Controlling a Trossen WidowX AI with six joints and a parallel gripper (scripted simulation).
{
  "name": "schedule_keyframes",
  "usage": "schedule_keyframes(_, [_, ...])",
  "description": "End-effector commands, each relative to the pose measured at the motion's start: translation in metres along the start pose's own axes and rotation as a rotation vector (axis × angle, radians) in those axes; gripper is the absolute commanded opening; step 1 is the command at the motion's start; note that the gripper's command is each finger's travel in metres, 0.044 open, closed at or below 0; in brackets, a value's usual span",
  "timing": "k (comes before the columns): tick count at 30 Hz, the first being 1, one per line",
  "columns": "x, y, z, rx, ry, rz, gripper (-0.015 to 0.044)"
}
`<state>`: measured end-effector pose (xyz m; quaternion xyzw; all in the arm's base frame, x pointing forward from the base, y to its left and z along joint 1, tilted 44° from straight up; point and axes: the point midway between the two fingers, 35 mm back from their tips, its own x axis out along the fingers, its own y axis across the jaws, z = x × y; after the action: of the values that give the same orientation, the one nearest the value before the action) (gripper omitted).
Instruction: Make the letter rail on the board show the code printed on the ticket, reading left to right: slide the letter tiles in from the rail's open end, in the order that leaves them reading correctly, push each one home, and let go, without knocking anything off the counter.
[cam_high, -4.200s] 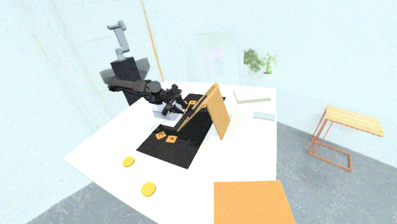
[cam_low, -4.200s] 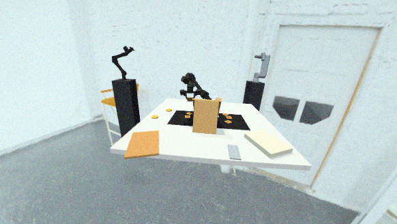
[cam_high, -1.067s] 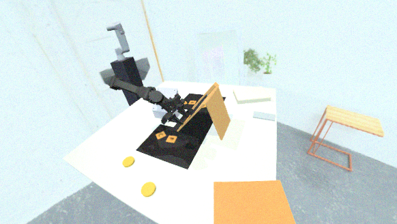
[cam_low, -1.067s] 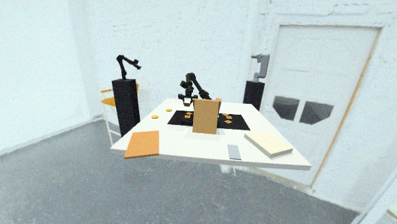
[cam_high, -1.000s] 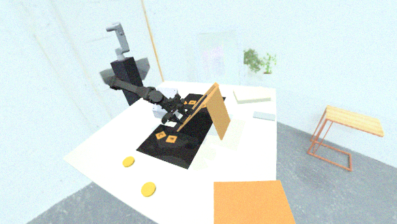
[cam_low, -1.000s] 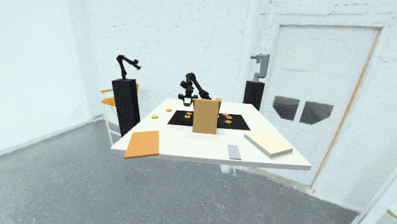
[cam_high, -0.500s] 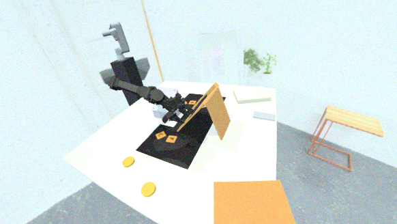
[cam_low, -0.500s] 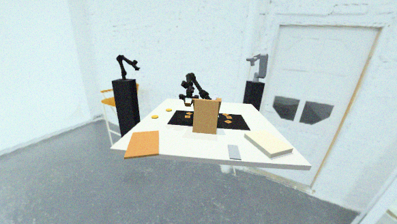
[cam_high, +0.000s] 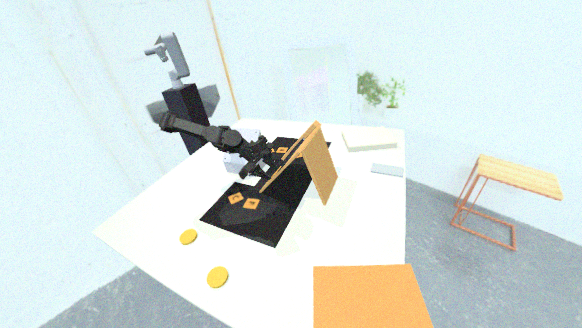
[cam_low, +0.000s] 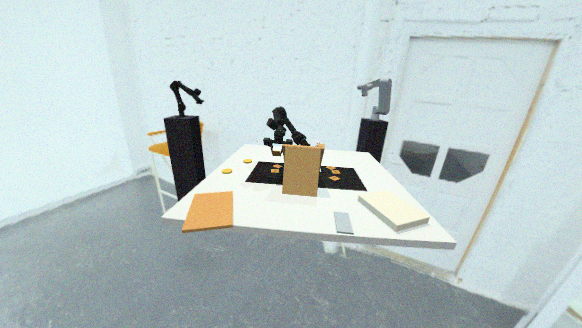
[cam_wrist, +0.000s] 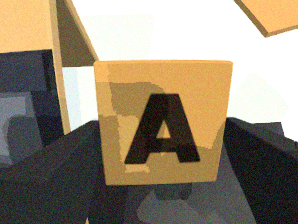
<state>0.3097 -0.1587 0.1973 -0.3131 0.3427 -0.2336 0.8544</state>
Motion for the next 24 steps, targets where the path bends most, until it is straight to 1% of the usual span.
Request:
schedule_keyframes(1, [0.0,0.002,-0.001,0.004,0.003,-0.004,0.0])
schedule_keyframes(24, [0.001,0.013,-0.001,0.004,0.003,-0.004,0.0])
